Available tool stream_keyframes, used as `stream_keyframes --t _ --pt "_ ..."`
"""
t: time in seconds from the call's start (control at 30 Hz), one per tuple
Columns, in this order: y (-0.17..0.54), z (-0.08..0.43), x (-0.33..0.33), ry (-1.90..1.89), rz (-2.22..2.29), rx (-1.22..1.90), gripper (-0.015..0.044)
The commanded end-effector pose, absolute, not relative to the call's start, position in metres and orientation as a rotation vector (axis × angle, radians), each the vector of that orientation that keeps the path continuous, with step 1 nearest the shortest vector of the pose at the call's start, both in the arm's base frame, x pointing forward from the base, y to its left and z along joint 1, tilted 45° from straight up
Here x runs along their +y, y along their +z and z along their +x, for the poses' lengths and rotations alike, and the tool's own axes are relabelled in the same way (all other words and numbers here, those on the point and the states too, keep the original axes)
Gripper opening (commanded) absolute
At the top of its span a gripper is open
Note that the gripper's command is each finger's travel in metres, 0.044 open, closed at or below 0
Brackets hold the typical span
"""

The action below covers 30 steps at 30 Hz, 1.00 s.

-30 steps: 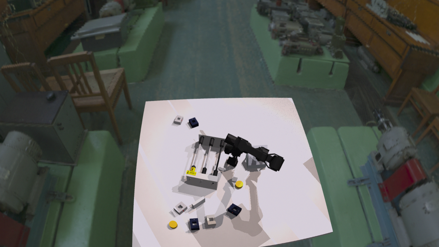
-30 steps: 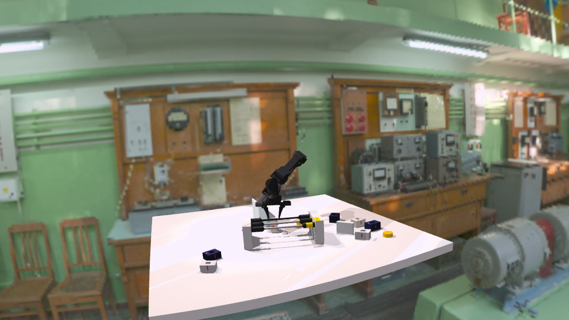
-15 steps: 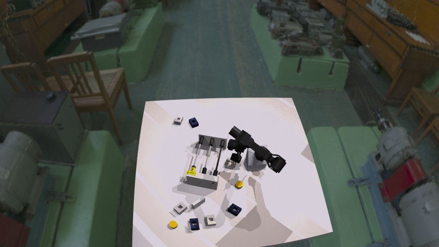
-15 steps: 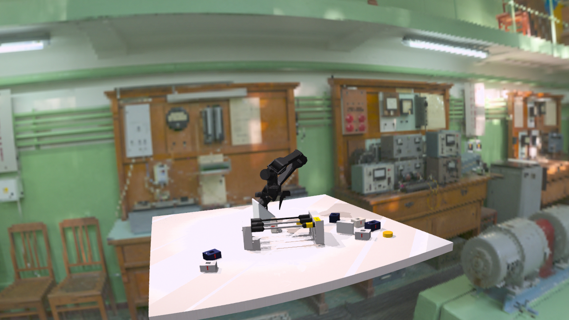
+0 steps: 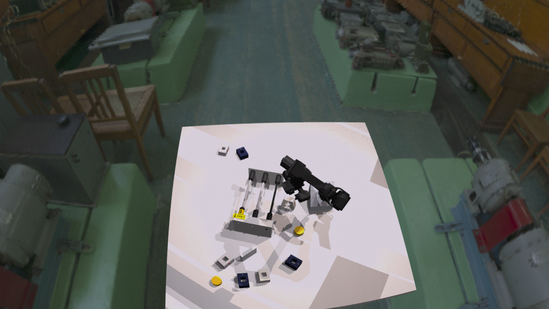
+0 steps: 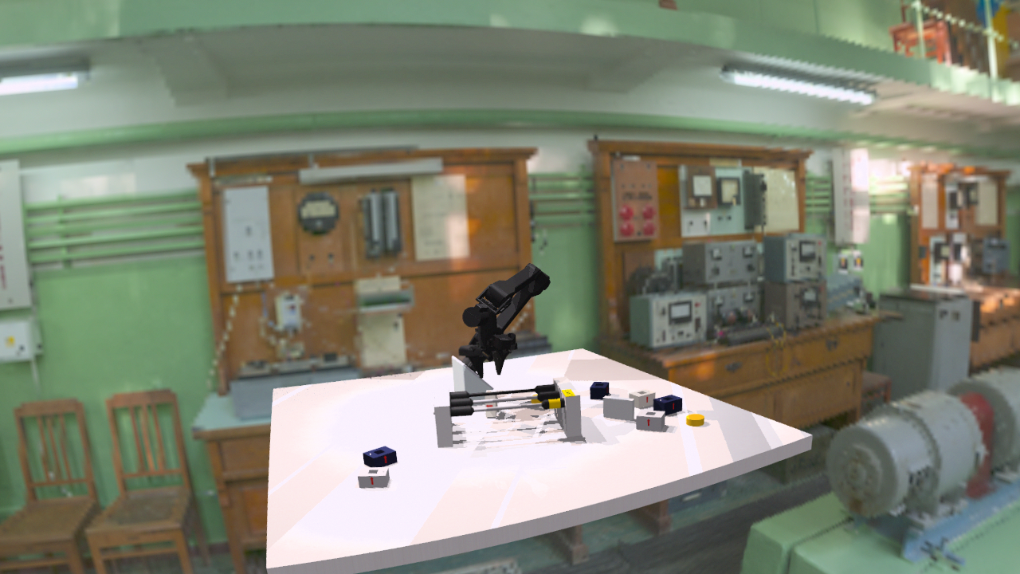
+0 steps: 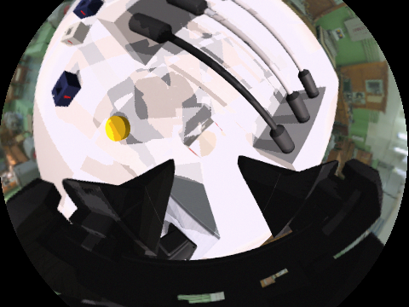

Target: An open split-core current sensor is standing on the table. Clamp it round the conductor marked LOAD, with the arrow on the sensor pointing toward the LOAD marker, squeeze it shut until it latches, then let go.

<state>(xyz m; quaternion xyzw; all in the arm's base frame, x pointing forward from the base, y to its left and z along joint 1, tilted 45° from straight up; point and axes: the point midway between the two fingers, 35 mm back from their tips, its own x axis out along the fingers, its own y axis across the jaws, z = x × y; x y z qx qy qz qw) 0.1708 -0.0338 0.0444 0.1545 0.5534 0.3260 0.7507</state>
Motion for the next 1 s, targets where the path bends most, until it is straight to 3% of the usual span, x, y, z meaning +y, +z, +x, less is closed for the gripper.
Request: stream_keyframes --t 0.0,0.97 --pt "0.042 0.187 -0.044 1.196 -0.233 0.908 0.032" --pt "0.02 0.192 -0.026 1.203 -0.246 0.901 0.032"
